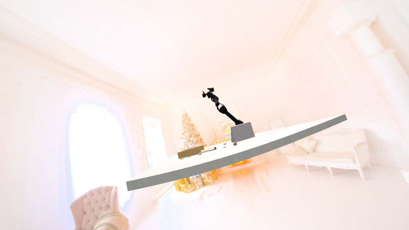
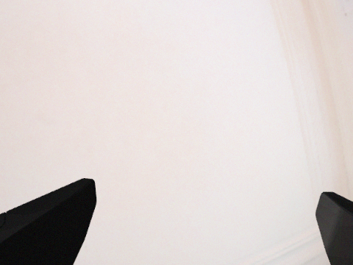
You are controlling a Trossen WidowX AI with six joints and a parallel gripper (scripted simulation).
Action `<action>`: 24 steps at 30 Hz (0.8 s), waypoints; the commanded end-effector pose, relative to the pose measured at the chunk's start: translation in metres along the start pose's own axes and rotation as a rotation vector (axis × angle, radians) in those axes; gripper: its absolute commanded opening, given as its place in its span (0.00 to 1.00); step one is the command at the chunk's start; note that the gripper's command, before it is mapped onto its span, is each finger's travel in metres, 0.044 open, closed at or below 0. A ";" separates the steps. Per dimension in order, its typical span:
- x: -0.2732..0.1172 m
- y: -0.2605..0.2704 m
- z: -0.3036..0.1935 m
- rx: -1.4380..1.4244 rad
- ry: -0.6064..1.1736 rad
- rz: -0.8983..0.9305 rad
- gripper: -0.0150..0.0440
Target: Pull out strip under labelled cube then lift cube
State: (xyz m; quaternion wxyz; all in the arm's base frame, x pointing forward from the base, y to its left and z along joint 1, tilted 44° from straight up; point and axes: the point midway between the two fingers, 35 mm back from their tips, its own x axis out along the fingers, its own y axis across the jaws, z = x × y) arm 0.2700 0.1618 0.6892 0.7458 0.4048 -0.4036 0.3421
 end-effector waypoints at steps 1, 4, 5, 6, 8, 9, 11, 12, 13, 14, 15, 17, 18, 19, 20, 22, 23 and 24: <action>0.000 0.001 0.001 0.004 -0.001 0.003 0.93; -0.004 0.020 0.010 0.063 -0.018 0.041 0.93; -0.006 0.031 0.015 0.098 -0.028 0.064 0.93; -0.009 0.043 0.023 0.141 -0.040 0.092 0.93; -0.017 0.070 0.040 0.237 -0.066 0.153 0.93; -0.021 0.082 0.050 0.285 -0.078 0.183 0.93; -0.031 0.104 0.069 0.386 -0.103 0.243 0.93; -0.036 0.116 0.079 0.443 -0.115 0.274 0.93; -0.042 0.126 0.090 0.501 -0.127 0.305 0.93; -0.048 0.136 0.101 0.559 -0.140 0.335 0.93; -0.054 0.144 0.113 0.617 -0.152 0.365 0.93; -0.066 0.158 0.137 0.732 -0.178 0.424 0.93; -0.072 0.162 0.147 0.782 -0.190 0.448 0.93; -0.076 0.166 0.156 0.823 -0.198 0.470 0.93; -0.082 0.169 0.167 0.869 -0.205 0.496 0.93; -0.093 0.174 0.190 0.977 -0.229 0.544 0.93; -0.100 0.174 0.203 1.034 -0.242 0.569 0.93; -0.106 0.174 0.215 1.091 -0.256 0.593 0.93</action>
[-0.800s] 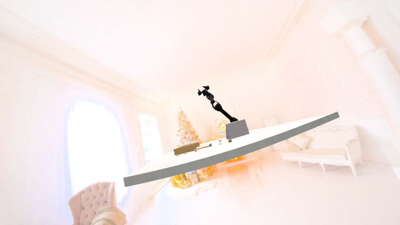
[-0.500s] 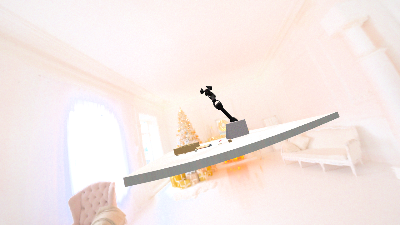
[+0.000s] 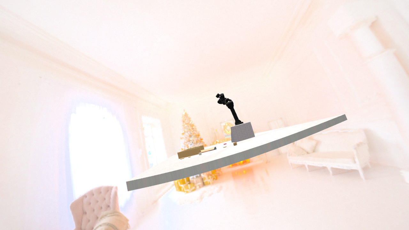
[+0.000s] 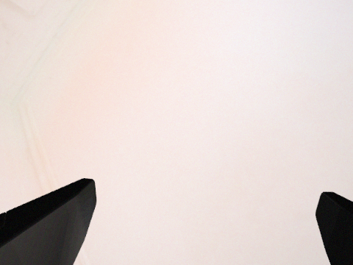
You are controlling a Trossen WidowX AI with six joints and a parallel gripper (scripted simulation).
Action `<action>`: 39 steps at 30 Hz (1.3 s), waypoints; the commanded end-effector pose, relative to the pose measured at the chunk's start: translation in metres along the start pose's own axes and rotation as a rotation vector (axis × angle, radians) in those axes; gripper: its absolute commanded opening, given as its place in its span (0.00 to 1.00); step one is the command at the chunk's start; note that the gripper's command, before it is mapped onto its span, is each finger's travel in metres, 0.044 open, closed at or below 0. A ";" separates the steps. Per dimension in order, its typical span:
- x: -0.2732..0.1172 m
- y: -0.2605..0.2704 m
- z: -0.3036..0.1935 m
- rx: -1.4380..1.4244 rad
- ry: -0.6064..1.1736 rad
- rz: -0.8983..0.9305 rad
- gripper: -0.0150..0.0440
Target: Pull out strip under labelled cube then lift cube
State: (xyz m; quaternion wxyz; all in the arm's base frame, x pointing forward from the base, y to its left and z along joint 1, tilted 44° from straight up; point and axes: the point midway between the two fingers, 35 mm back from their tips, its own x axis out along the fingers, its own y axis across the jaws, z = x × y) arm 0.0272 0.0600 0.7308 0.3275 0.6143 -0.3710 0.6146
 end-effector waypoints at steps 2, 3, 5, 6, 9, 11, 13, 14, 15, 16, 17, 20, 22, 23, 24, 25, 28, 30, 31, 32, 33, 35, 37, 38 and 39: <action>-0.002 0.052 0.031 0.247 -0.070 0.116 0.93; -0.003 0.059 0.036 0.282 -0.081 0.133 0.93; -0.006 0.074 0.049 0.360 -0.097 0.176 0.93; -0.008 0.084 0.059 0.410 -0.107 0.204 0.93; -0.018 0.113 0.095 0.581 -0.145 0.303 0.93; -0.027 0.128 0.121 0.692 -0.172 0.372 0.93; -0.038 0.139 0.150 0.799 -0.201 0.441 0.93; -0.044 0.143 0.164 0.851 -0.217 0.477 0.93; -0.051 0.147 0.179 0.902 -0.232 0.512 0.93; -0.058 0.149 0.194 0.952 -0.248 0.548 0.93; -0.064 0.148 0.207 0.989 -0.277 0.573 0.93; -0.084 0.139 0.244 1.092 -0.364 0.647 0.93; -0.099 0.135 0.267 1.161 -0.400 0.704 0.93; -0.106 0.132 0.278 1.195 -0.416 0.733 0.93; -0.114 0.129 0.289 1.229 -0.431 0.763 0.93; -0.122 0.125 0.299 1.261 -0.447 0.792 0.93; -0.149 0.107 0.331 1.366 -0.509 0.885 0.93; -0.170 0.089 0.350 1.439 -0.560 0.952 0.93; -0.181 0.080 0.360 1.473 -0.586 0.986 0.93; -0.193 0.070 0.368 1.506 -0.613 1.021 0.93; -0.204 0.059 0.376 1.537 -0.640 1.055 0.93; -0.228 0.037 0.389 1.594 -0.696 1.124 0.93; -0.250 0.017 0.399 1.635 -0.744 1.191 0.93; -0.264 0.006 0.404 1.654 -0.769 1.231 0.93; -0.277 -0.006 0.409 1.670 -0.794 1.271 0.93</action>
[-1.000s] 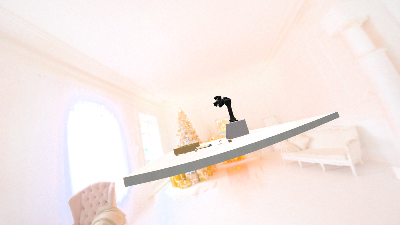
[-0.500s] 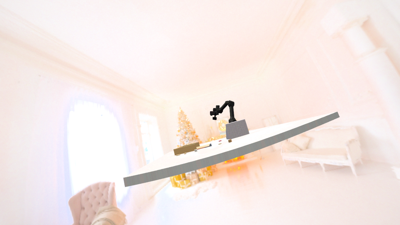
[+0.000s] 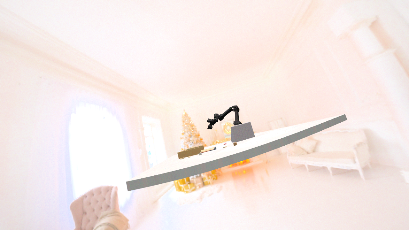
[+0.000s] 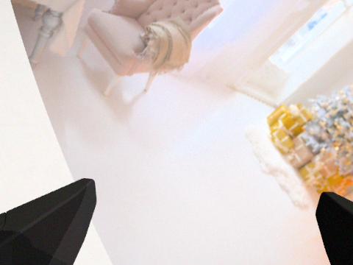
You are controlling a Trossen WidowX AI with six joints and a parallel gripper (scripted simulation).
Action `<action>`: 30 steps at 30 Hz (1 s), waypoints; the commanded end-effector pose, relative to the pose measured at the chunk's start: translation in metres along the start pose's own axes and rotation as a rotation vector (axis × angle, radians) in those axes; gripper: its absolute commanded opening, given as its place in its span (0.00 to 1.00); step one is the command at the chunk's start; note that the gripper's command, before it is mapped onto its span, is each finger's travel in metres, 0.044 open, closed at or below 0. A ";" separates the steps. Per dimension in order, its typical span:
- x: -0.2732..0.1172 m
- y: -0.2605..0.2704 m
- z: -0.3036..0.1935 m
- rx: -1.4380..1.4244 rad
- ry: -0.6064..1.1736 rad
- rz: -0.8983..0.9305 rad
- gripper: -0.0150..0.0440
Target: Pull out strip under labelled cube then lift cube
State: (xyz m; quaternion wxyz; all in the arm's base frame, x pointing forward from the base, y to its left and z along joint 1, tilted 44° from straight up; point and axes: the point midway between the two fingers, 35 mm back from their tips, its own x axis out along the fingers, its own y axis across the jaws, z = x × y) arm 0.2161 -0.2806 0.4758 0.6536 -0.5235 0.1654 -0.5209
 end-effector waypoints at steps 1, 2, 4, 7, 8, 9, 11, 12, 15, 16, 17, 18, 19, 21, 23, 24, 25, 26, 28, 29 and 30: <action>-0.007 0.063 0.022 0.102 -0.021 0.145 0.93; -0.010 0.080 0.029 0.126 -0.024 0.184 0.93; -0.019 0.113 0.041 0.167 -0.028 0.261 0.93; -0.039 0.161 0.060 0.218 -0.029 0.374 0.93; -0.048 0.176 0.065 0.232 -0.029 0.410 0.93; -0.057 0.191 0.071 0.244 -0.028 0.446 0.93; -0.076 0.219 0.082 0.264 -0.026 0.515 0.93; -0.087 0.232 0.087 0.271 -0.024 0.548 0.93; -0.122 0.269 0.099 0.286 -0.019 0.643 0.93; -0.135 0.281 0.102 0.287 -0.017 0.673 0.93; -0.148 0.292 0.105 0.288 -0.014 0.701 0.93; -0.162 0.302 0.107 0.287 -0.012 0.730 0.93; -0.176 0.313 0.109 0.285 -0.010 0.758 0.93; -0.205 0.331 0.111 0.277 -0.007 0.811 0.93; -0.235 0.347 0.111 0.264 -0.005 0.857 0.93; -0.250 0.355 0.110 0.257 -0.004 0.878 0.93; -0.265 0.361 0.109 0.248 -0.004 0.898 0.93; -0.279 0.367 0.107 0.238 -0.005 0.916 0.93; -0.309 0.378 0.101 0.215 -0.009 0.950 0.93; -0.326 0.383 0.096 0.200 -0.013 0.967 0.93; -0.342 0.388 0.091 0.185 -0.018 0.981 0.93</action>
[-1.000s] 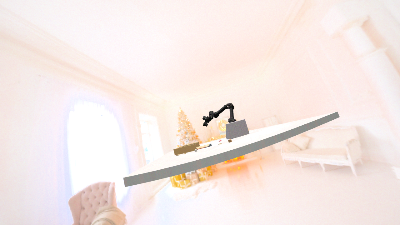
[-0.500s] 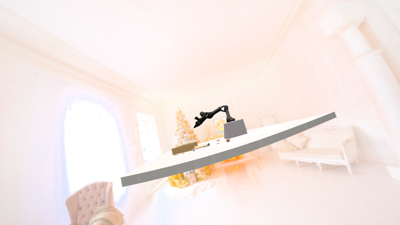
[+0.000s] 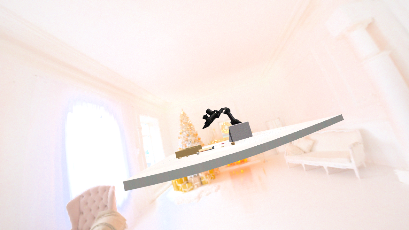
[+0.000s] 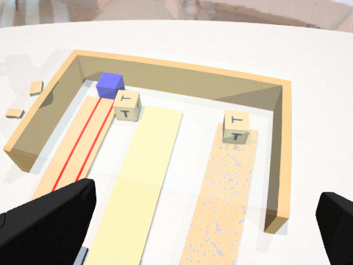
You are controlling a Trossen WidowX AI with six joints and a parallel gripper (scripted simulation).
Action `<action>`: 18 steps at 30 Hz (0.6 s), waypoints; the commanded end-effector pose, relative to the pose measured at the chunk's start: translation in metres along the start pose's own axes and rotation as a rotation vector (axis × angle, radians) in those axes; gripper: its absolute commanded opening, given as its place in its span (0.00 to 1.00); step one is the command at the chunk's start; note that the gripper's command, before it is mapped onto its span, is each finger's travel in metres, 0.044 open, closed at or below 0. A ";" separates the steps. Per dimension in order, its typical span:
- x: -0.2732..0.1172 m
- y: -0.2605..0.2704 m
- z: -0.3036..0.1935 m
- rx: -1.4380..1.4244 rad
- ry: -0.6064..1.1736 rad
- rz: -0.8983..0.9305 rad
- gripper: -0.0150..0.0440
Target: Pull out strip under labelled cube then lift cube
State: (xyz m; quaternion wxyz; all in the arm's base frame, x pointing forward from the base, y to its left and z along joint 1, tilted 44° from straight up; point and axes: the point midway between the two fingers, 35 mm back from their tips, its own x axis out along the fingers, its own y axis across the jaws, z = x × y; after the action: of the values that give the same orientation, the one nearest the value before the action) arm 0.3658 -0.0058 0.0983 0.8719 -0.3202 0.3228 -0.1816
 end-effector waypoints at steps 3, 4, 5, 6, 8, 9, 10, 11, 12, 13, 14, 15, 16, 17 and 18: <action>-0.027 0.059 -0.032 -0.060 0.019 0.058 0.93; -0.027 0.059 -0.032 -0.060 0.019 0.058 0.93; -0.027 0.059 -0.032 -0.060 0.019 0.058 0.93; -0.027 0.059 -0.032 -0.060 0.019 0.058 0.93; -0.027 0.059 -0.032 -0.060 0.019 0.058 0.93; -0.027 0.059 -0.032 -0.060 0.019 0.058 0.93; -0.027 0.059 -0.032 -0.060 0.019 0.058 0.93; -0.027 0.059 -0.032 -0.060 0.019 0.058 0.93; -0.027 0.059 -0.032 -0.060 0.019 0.058 0.93; -0.027 0.059 -0.032 -0.060 0.019 0.058 0.93; -0.027 0.059 -0.032 -0.060 0.019 0.058 0.93; -0.027 0.059 -0.032 -0.060 0.019 0.058 0.93; -0.027 0.059 -0.032 -0.060 0.019 0.058 0.93; -0.025 0.058 -0.032 -0.058 0.026 0.058 0.89; -0.021 0.058 -0.032 -0.054 0.050 0.057 0.84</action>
State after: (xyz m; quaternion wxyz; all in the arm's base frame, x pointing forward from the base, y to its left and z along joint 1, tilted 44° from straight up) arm 0.3314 0.0359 0.0506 0.8618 -0.3359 0.3498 -0.1486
